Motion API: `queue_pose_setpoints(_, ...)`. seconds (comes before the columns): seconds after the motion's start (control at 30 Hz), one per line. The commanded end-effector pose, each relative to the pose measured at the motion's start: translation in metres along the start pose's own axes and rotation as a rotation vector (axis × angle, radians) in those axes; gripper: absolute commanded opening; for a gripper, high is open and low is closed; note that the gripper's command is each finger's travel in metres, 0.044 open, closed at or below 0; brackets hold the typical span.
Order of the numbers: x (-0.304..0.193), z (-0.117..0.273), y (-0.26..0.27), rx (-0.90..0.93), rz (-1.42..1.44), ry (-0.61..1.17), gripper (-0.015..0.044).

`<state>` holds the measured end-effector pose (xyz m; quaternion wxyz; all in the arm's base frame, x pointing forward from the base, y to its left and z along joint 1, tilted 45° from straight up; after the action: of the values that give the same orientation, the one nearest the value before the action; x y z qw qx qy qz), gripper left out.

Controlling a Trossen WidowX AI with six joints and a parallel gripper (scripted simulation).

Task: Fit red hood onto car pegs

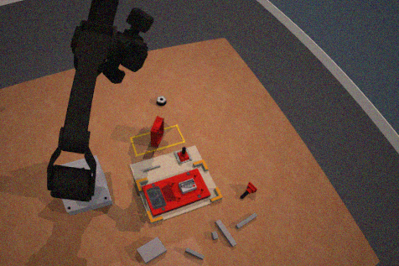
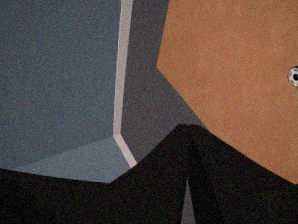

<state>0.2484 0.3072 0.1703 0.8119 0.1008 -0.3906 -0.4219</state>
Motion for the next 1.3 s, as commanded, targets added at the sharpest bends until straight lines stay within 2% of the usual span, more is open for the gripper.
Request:
queue_pose_setpoints(0.0, -0.004, -0.03, -0.015, -0.109, -0.105, -0.03, 0.0)
queue_pose_setpoints(0.37, -0.006, -0.112, -0.075, -0.432, -0.451, -0.219, 0.0)
queue_pose_setpoints(0.8, 0.003, -0.179, -0.166, -0.74, -0.839, -0.631, 0.0)
queue_pose_setpoints(1.03, 0.005, -0.183, -0.172, -0.751, -0.859, -0.637, 0.0)
queue_pose_setpoints(1.27, 0.017, -0.205, -0.198, -0.804, -0.963, -0.633, 0.0)
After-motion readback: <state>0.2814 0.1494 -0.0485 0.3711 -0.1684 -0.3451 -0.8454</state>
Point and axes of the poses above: the point midway between the two fingers, 35 mm back from their tips, its own z axis back along the fingers, its own y axis across the jaws, x = y × z, the point moved 6 cm from there along z, back along the fingers
